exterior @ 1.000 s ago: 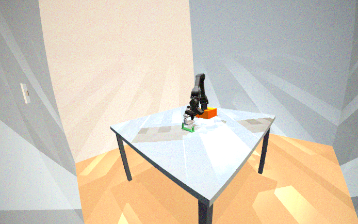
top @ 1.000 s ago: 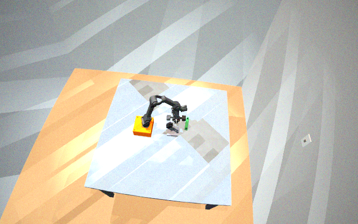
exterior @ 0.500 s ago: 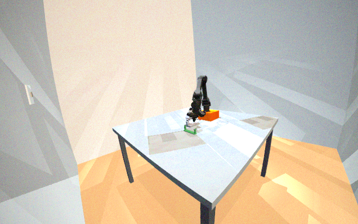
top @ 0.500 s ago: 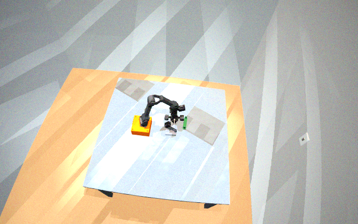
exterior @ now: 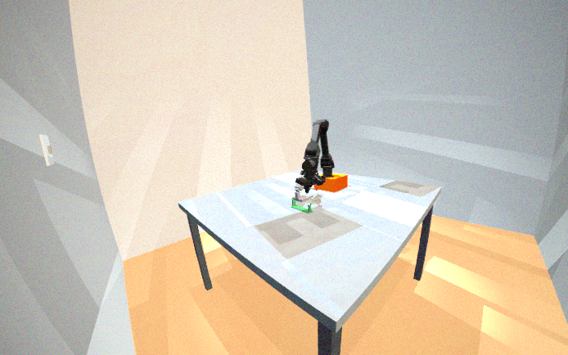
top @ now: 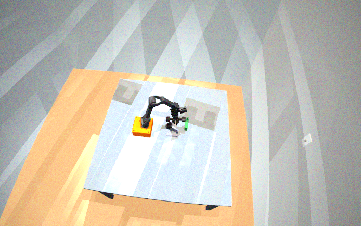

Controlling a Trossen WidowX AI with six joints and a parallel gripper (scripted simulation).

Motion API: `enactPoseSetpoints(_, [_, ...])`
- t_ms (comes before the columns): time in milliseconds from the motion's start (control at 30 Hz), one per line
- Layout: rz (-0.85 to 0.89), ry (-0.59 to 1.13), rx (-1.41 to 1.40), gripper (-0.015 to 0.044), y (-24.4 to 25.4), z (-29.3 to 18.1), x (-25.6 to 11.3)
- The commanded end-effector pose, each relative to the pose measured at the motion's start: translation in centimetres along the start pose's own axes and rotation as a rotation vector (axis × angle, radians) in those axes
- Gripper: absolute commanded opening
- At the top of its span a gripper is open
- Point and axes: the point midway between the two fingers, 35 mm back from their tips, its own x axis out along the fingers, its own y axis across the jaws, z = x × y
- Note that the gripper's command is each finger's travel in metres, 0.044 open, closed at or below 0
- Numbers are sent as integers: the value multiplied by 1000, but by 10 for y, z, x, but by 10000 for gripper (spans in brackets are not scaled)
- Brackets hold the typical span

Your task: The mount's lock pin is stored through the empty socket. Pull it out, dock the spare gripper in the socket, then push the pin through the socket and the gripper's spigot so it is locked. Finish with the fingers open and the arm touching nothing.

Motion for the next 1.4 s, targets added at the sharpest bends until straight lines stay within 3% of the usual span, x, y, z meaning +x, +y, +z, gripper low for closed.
enactPoseSetpoints(0, [2, 5, -5, 0, 2, -2, 2])
enactPoseSetpoints(833, [-8, 5, -2, 0, 2, -13, 4])
enactPoseSetpoints(1100, [-10, 0, 3, 200, 0, -11, 3])
enactPoseSetpoints(1367, [-10, 0, 3, 200, 0, -7, -5])
